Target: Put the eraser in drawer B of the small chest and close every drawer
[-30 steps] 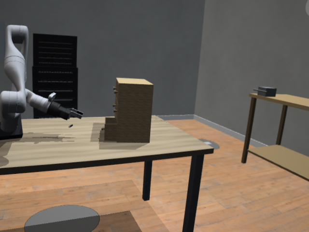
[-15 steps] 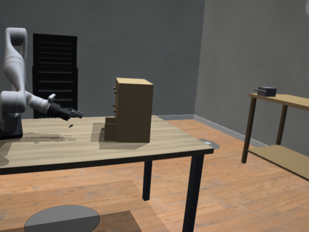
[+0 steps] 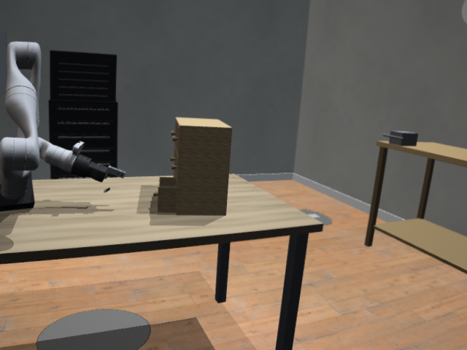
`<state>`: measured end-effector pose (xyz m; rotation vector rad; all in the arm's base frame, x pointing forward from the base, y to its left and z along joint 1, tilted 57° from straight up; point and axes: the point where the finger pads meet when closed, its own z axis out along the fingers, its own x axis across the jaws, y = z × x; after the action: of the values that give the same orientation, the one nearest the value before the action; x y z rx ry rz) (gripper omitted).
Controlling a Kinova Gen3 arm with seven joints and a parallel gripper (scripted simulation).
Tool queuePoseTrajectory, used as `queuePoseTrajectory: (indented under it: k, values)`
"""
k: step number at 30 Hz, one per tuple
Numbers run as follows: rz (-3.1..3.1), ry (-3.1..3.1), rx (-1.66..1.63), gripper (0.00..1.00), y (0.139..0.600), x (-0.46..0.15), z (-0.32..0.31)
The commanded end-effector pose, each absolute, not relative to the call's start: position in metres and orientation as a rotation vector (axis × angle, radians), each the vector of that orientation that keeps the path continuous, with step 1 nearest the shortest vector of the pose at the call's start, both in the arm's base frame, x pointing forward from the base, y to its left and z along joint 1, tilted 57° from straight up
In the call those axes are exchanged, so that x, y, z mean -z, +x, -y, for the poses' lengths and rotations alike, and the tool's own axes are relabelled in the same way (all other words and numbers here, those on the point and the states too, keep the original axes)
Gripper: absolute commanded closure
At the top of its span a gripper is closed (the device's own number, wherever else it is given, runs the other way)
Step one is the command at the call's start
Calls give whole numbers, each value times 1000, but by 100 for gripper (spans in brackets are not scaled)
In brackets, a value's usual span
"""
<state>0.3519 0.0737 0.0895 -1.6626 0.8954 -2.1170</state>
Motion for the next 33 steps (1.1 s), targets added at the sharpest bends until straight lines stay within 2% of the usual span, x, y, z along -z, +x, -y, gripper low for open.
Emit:
queuePoseTrajectory:
  k: [1, 10, 33]
  values:
    - [-891, -1654, 2108, 100, 353, -90, -77]
    - [-889, -1656, 2110, 100, 361, -89, -71]
    - [-885, -1662, 2114, 100, 426, -74, -22]
